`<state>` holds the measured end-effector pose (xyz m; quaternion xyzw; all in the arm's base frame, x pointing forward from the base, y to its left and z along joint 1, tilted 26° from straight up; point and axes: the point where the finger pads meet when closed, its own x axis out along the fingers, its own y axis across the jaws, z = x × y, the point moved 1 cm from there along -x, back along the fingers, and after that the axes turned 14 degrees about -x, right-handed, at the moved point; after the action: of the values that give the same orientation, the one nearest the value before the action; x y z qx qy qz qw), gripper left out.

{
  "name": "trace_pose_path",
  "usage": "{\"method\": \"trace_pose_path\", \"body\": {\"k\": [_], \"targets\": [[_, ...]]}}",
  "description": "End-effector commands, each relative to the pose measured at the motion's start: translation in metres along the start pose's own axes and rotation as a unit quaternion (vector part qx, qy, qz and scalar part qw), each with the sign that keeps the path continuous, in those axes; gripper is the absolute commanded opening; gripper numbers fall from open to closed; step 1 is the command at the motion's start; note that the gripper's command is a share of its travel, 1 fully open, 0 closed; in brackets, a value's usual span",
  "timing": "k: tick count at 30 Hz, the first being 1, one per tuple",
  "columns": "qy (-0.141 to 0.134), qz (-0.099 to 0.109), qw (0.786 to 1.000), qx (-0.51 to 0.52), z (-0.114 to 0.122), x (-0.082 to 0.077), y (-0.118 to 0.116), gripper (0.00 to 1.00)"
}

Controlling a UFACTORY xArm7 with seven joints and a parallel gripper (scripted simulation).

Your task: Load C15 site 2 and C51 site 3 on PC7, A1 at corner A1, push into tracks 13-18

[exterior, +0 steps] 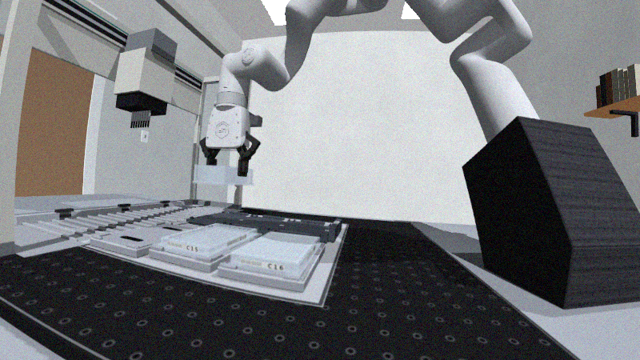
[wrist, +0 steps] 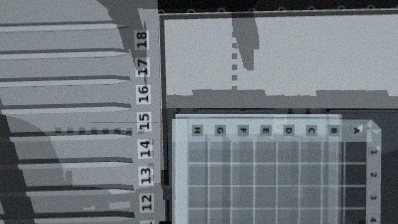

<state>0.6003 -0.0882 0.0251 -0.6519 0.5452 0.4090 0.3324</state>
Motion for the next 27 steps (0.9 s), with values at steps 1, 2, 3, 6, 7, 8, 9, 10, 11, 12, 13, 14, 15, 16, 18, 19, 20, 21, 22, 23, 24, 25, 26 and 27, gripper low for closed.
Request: {"method": "trace_pose_path", "body": {"k": [1, 2, 3, 6, 7, 8, 9, 10, 11, 12, 13, 14, 15, 16, 18, 19, 20, 21, 22, 23, 24, 25, 26, 27], "targets": [[0.000, -0.003, 1.000, 0.000, 0.000, 0.002, -0.003, 0.00], [0.000, -0.003, 1.000, 0.000, 0.000, 0.003, -0.003, 0.00], [0.000, -0.003, 1.000, 0.000, 0.000, 0.005, -0.003, 0.00], [0.000, -0.003, 1.000, 0.000, 0.000, 0.010, -0.003, 0.00], [0.000, -0.003, 1.000, 0.000, 0.000, 0.012, -0.003, 0.00], [0.000, -0.003, 1.000, 0.000, 0.000, 0.013, -0.003, 0.00], [0.000, -0.003, 1.000, 0.000, 0.000, 0.015, -0.003, 0.00], [0.000, -0.003, 1.000, 0.000, 0.000, 0.017, -0.003, 0.00], [0.000, -0.003, 1.000, 0.000, 0.000, 0.018, -0.003, 0.00], [0.000, -0.003, 1.000, 0.000, 0.000, 0.020, -0.003, 0.00], [0.000, -0.003, 1.000, 0.000, 0.000, 0.022, -0.003, 0.00], [0.000, -0.003, 1.000, 0.000, 0.000, 0.023, -0.003, 0.00], [0.000, -0.003, 1.000, 0.000, 0.000, 0.023, -0.003, 0.00], [0.000, -0.003, 1.000, 0.000, 0.000, 0.023, -0.003, 0.00], [0.000, -0.003, 1.000, 0.000, 0.000, 0.027, -0.003, 0.00], [0.000, -0.003, 1.000, 0.000, 0.000, 0.028, -0.003, 0.00], [0.000, -0.003, 1.000, 0.000, 0.000, 0.030, -0.003, 0.00], [0.000, -0.003, 1.000, 0.000, 0.000, 0.032, -0.003, 0.00], [0.000, -0.003, 1.000, 0.000, 0.000, 0.033, -0.003, 0.00], [0.000, -0.003, 1.000, 0.000, 0.000, 0.035, -0.003, 0.00], [0.000, -0.003, 1.000, 0.000, 0.000, 0.037, -0.003, 0.00], [0.000, -0.003, 1.000, 0.000, 0.000, 0.038, -0.003, 0.00], [0.000, -0.003, 1.000, 0.000, 0.000, 0.040, -0.003, 0.00], [0.000, -0.003, 1.000, 0.000, 0.000, 0.042, -0.003, 0.00]]}}
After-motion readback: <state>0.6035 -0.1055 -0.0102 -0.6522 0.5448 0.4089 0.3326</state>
